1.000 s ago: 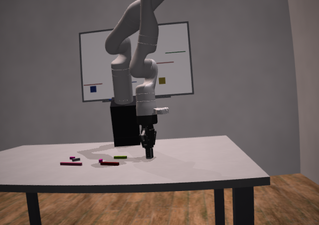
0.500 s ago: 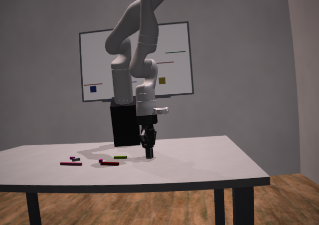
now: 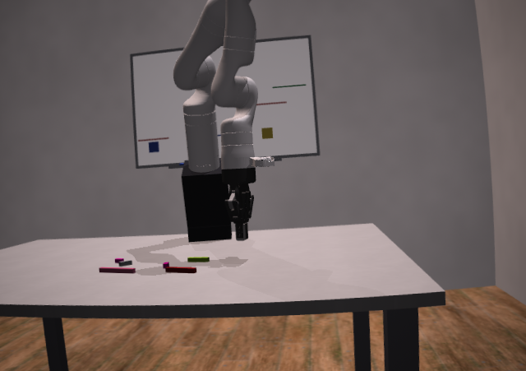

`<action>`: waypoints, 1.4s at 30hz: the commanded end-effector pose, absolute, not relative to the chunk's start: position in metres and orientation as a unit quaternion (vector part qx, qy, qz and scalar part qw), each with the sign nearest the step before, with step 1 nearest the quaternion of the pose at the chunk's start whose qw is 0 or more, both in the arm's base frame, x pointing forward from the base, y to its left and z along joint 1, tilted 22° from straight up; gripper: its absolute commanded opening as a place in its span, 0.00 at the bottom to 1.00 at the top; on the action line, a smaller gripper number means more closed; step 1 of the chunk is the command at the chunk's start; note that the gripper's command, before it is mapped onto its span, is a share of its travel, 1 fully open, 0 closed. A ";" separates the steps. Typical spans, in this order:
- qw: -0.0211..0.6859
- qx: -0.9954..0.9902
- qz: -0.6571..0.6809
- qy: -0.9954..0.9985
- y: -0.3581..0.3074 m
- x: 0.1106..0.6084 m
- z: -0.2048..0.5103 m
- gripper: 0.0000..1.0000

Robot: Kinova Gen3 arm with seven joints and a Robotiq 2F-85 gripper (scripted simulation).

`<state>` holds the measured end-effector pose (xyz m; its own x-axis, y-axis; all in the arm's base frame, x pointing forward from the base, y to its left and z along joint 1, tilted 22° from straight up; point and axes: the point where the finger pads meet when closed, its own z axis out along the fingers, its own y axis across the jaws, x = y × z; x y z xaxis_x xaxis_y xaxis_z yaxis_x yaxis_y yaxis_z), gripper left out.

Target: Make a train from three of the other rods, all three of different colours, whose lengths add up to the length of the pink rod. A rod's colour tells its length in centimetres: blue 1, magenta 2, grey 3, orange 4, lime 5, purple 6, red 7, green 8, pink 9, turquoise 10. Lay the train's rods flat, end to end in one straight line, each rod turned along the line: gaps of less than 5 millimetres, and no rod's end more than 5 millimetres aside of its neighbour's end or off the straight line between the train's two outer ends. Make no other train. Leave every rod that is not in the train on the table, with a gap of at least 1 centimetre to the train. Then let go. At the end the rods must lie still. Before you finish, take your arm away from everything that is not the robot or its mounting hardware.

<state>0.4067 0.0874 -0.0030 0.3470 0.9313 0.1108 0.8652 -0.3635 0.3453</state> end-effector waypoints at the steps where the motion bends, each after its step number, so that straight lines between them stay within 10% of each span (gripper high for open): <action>1: 0.113 0.810 0.158 0.553 0.094 0.407 0.019 0.05; 42: 0.075 0.914 0.179 0.356 0.016 0.420 0.061 0.05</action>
